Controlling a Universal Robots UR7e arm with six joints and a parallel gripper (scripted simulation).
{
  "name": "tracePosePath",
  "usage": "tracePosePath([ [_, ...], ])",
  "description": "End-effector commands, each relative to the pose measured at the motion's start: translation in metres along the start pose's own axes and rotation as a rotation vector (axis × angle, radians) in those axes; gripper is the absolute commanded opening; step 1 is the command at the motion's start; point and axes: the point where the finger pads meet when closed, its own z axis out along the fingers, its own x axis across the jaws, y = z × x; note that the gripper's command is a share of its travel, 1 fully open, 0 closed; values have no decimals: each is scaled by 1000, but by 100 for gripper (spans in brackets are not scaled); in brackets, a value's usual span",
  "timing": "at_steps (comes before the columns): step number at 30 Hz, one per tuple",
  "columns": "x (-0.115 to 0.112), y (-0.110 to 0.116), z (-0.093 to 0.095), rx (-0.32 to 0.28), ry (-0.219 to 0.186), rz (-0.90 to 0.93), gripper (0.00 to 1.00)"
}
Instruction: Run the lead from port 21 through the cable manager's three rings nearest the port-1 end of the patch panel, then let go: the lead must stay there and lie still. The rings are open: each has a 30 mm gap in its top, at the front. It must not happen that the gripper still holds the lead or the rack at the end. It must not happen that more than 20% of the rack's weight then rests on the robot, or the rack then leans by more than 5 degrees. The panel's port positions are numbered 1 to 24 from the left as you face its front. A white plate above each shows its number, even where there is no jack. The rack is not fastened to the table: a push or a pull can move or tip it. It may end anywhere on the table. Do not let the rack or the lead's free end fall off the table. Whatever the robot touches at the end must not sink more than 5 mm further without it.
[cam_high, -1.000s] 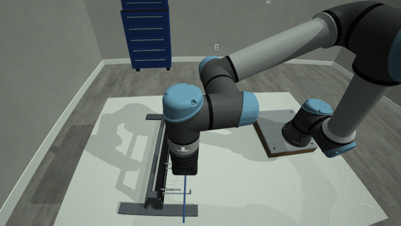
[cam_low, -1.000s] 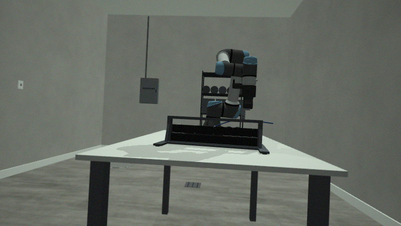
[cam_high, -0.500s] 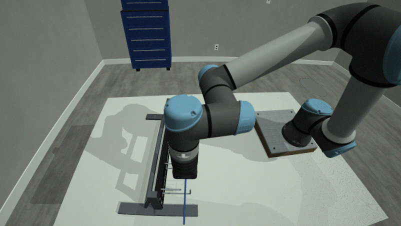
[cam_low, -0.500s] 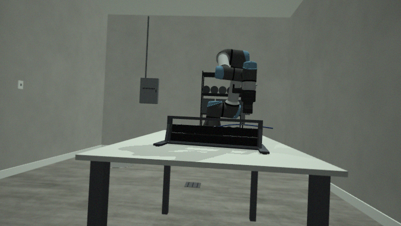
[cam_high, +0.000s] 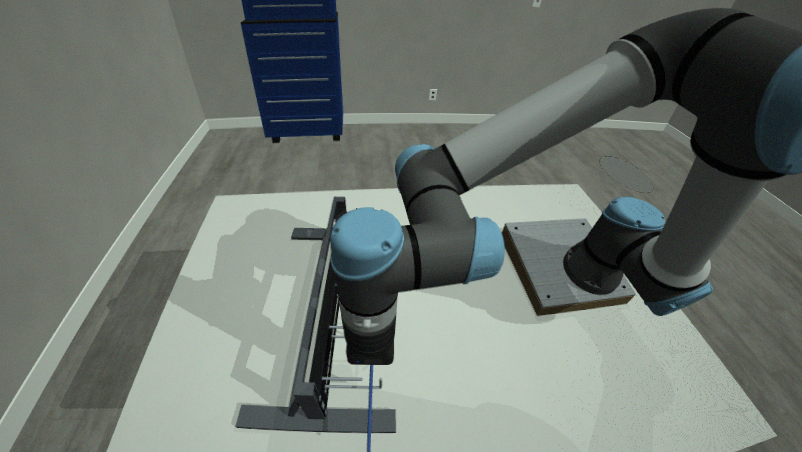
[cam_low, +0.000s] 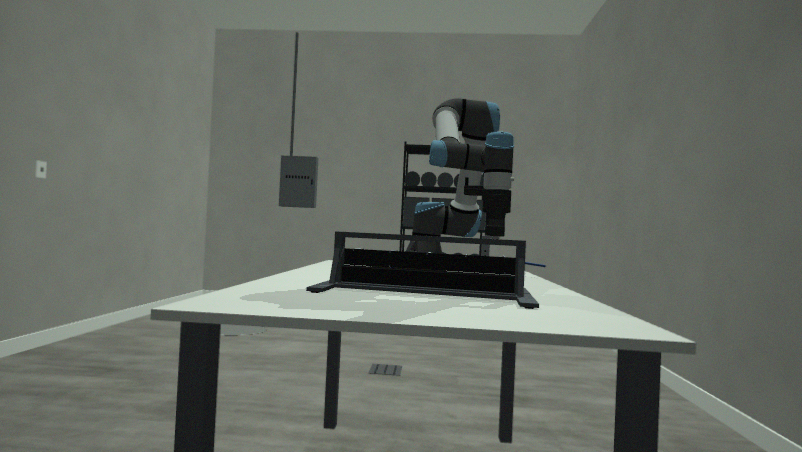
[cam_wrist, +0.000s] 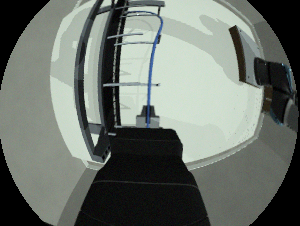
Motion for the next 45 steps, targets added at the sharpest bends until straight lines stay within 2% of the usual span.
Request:
tracePosePath([
  [1,-1,0,5,0,-3,0,0],
  [13,-1,0,15,0,-3,0,0],
  [34,-1,0,17,0,-3,0,0],
  [45,-11,0,17,0,-3,0,0],
])
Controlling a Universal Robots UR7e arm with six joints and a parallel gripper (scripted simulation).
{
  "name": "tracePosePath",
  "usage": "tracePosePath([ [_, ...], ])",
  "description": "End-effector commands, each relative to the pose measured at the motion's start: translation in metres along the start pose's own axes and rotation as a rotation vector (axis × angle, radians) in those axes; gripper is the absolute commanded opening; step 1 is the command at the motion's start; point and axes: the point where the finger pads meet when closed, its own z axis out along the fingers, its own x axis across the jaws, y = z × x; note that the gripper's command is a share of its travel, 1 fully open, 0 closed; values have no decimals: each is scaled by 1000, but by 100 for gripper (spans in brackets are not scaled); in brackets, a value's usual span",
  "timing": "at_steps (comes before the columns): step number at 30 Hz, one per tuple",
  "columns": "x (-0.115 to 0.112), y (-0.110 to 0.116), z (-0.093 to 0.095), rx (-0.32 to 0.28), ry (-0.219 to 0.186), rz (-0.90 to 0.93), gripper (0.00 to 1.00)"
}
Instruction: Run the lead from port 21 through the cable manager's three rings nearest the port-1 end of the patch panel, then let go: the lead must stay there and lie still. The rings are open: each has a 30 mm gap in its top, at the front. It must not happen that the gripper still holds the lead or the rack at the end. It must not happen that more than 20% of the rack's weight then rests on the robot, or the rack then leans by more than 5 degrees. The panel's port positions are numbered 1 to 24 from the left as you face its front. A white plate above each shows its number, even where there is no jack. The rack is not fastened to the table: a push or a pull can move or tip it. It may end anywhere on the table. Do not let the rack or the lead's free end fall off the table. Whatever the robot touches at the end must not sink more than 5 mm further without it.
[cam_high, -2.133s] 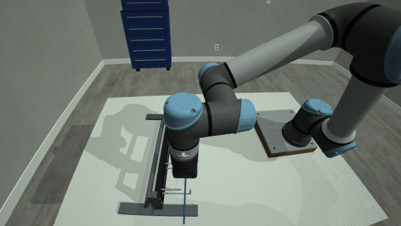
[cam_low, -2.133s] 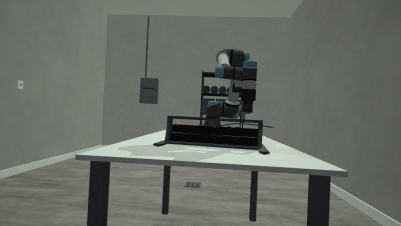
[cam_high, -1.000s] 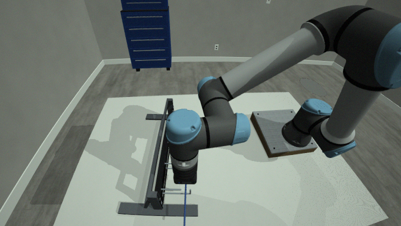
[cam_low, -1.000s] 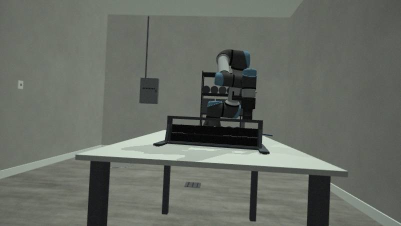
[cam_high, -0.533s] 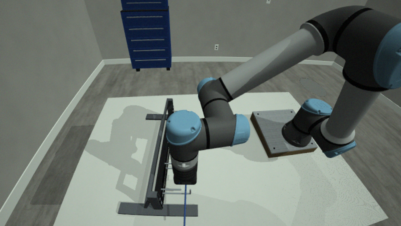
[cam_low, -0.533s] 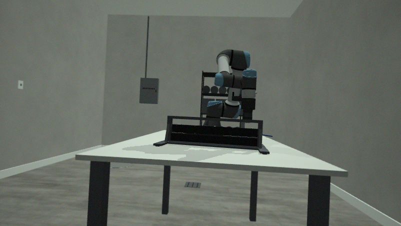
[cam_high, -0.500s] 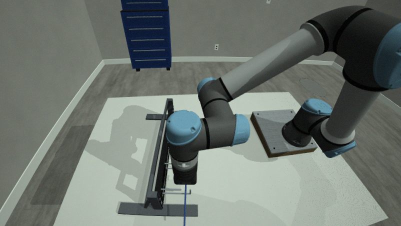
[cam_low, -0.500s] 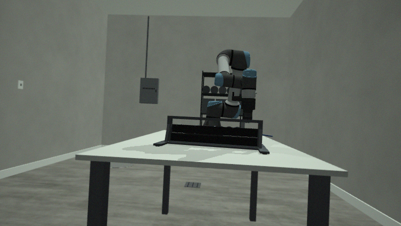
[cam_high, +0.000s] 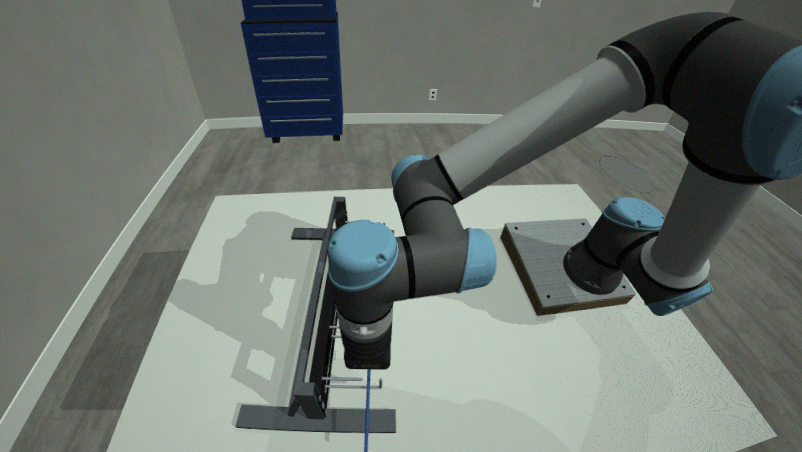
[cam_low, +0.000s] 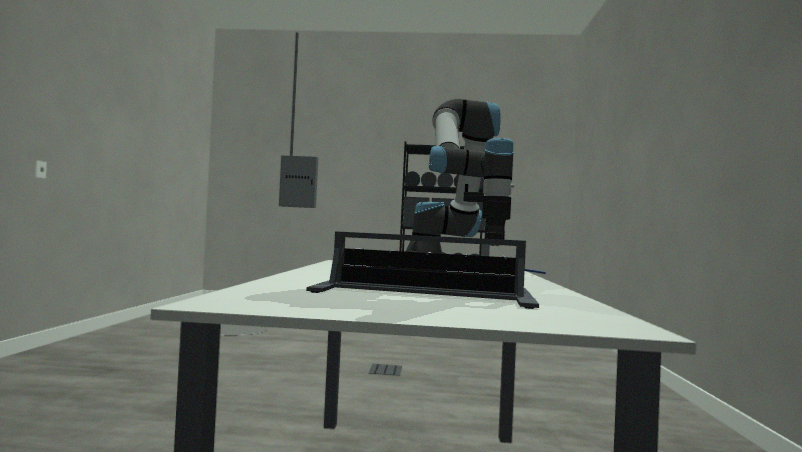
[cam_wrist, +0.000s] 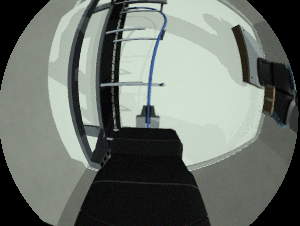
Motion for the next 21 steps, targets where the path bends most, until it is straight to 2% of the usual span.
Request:
tracePosePath([
  [1,-7,0,-1,0,-2,0,0],
  [21,-31,0,-1,0,-2,0,0],
])
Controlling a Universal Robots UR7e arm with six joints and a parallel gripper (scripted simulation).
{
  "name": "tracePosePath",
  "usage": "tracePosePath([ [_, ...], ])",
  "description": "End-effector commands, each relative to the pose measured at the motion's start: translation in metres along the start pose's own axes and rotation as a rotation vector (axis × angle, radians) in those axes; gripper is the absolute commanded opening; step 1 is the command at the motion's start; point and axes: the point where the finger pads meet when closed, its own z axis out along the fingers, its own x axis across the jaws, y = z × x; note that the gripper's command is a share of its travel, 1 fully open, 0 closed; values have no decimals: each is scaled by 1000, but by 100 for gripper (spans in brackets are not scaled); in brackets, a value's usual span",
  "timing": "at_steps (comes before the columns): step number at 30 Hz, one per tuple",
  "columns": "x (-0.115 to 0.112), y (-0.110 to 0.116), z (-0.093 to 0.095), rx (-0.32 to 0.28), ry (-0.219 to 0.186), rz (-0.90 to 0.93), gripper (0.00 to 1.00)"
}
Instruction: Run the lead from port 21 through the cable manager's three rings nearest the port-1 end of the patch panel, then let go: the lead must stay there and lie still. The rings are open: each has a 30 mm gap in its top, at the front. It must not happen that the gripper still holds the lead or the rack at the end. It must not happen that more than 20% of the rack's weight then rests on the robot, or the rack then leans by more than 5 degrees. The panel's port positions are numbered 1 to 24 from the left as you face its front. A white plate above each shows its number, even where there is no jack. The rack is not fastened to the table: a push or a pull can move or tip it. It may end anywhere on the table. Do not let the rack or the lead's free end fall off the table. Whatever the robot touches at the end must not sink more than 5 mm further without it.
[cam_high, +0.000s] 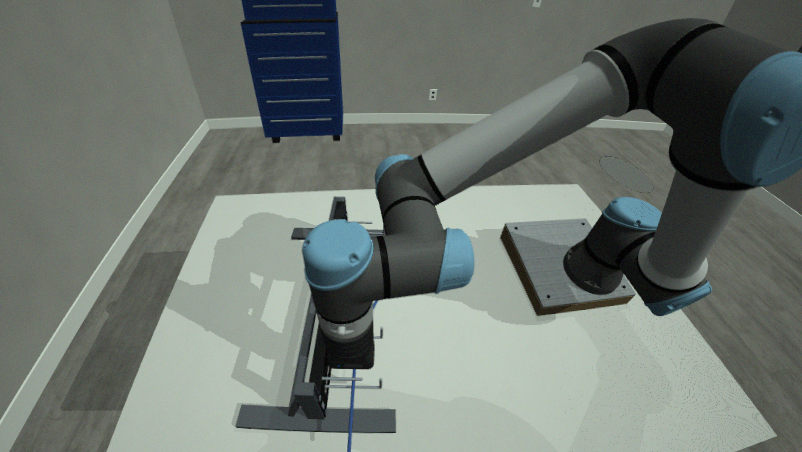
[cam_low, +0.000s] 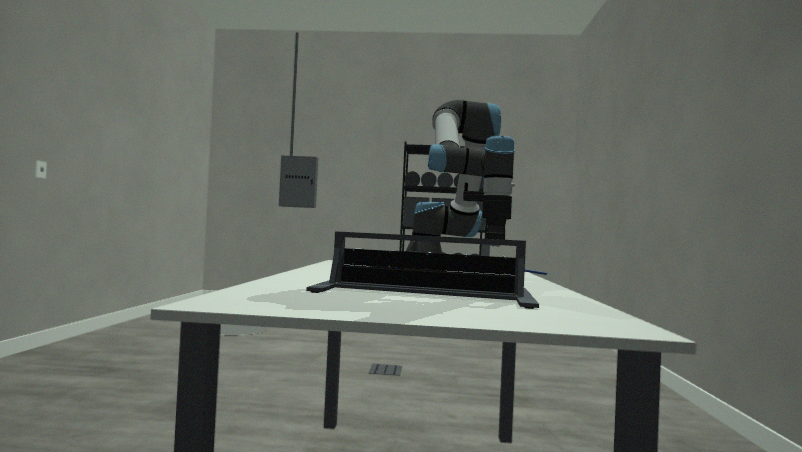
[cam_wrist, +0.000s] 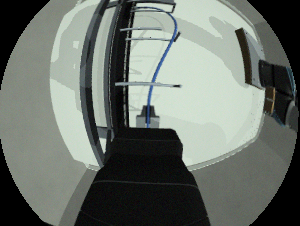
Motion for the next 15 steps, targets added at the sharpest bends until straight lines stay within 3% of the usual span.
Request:
tracePosePath([
  [1,-5,0,-1,0,-2,0,0],
  [15,-9,0,-1,0,-2,0,0],
])
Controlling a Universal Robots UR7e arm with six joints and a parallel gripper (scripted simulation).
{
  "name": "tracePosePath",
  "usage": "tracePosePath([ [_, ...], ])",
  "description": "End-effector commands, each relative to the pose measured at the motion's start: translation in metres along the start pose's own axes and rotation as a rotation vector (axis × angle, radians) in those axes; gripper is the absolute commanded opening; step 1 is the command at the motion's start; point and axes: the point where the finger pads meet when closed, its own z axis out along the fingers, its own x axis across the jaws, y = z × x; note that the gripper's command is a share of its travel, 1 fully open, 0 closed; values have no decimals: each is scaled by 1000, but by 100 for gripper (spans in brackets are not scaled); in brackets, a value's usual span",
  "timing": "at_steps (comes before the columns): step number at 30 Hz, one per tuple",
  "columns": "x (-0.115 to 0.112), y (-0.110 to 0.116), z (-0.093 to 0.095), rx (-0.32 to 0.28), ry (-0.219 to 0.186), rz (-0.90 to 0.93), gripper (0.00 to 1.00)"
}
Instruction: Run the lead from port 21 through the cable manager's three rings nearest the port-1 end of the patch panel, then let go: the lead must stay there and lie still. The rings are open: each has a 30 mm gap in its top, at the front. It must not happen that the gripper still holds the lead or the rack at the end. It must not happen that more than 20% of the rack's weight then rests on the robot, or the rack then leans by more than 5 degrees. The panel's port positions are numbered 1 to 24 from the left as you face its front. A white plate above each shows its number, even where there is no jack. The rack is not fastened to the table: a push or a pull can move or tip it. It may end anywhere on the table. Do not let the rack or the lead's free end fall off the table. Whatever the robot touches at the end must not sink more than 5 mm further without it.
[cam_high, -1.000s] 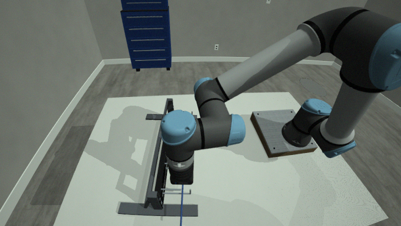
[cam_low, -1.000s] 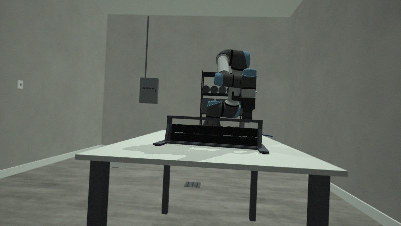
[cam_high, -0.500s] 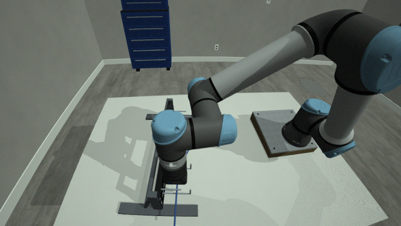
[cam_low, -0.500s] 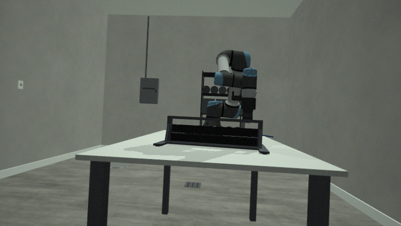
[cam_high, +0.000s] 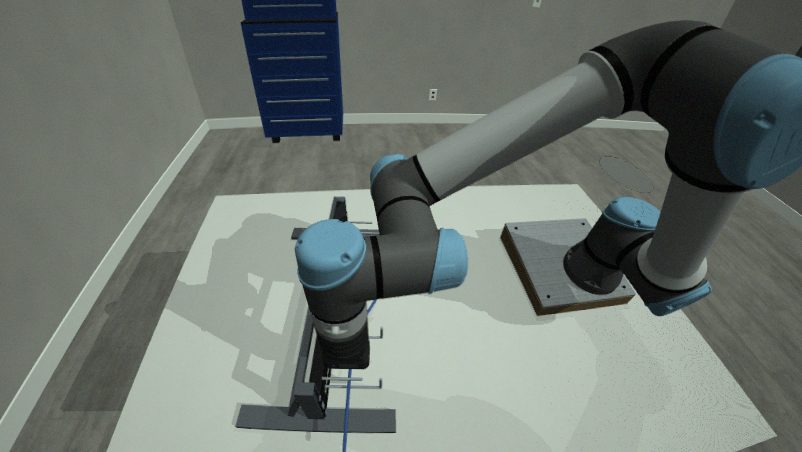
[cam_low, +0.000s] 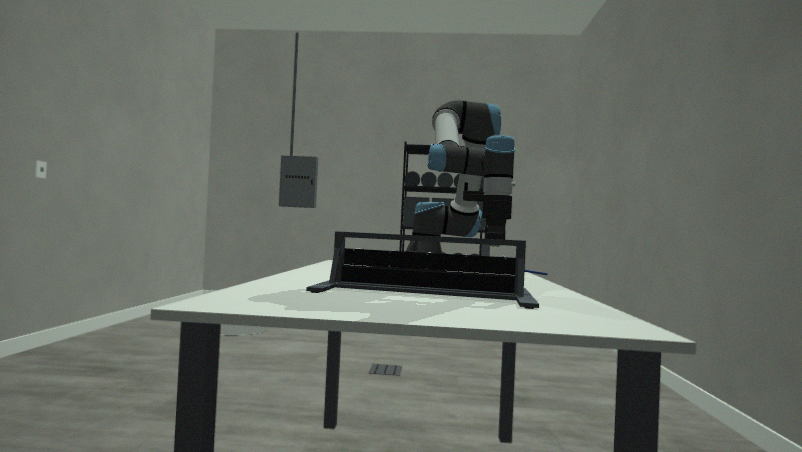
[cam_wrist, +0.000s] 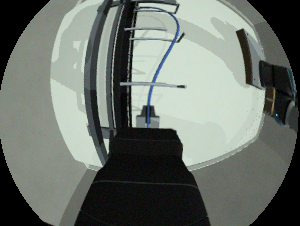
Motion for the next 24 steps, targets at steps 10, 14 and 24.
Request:
tracePosePath([
  [10,-1,0,-1,0,-2,0,0],
  [14,-1,0,-1,0,-2,0,0],
  [24,-1,0,-1,0,-2,0,67],
])
